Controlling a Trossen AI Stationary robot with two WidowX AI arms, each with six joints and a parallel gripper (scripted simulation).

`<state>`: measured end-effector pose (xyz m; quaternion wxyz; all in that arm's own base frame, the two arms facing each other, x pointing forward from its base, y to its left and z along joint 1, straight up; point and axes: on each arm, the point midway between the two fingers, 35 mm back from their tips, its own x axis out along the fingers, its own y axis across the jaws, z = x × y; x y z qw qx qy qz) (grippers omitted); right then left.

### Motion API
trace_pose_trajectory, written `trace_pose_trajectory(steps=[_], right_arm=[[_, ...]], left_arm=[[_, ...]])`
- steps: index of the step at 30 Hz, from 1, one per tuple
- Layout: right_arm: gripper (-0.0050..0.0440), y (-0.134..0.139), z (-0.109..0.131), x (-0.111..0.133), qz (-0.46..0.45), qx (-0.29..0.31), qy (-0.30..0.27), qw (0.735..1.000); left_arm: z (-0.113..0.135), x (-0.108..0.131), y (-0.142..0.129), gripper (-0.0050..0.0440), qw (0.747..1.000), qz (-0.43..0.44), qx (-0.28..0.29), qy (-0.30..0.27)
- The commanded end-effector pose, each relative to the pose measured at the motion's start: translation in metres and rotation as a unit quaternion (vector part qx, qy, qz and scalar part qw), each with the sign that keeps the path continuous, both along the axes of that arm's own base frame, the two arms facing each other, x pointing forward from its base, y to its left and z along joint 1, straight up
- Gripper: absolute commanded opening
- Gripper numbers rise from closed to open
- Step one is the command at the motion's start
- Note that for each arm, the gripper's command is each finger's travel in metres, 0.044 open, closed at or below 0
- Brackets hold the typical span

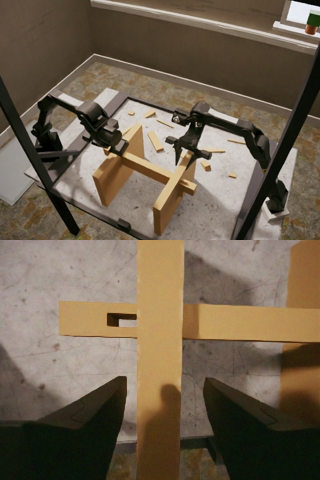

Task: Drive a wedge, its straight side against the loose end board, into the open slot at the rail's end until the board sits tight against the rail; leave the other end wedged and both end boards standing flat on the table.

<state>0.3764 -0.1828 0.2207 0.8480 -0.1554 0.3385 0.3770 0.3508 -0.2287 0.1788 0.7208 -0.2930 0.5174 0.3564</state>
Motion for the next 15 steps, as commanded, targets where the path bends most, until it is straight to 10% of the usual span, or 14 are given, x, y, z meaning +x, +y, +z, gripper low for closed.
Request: trace_pose_trajectory(steps=[1, 15], right_arm=[[0.0204, 0.006, 0.022, -0.001, 0.003, -0.005, -0.033, 0.999], [0.0204, 0.01, 0.015, 0.005, 0.004, 0.036, -0.037, 0.999]], left_arm=[[0.009, 0.0, -0.001, 0.0207, 1.0, -0.003, -0.007, -0.01], [0.009, 0.0, -0.001, 0.0207, 1.0, -0.003, -0.008, -0.01]])
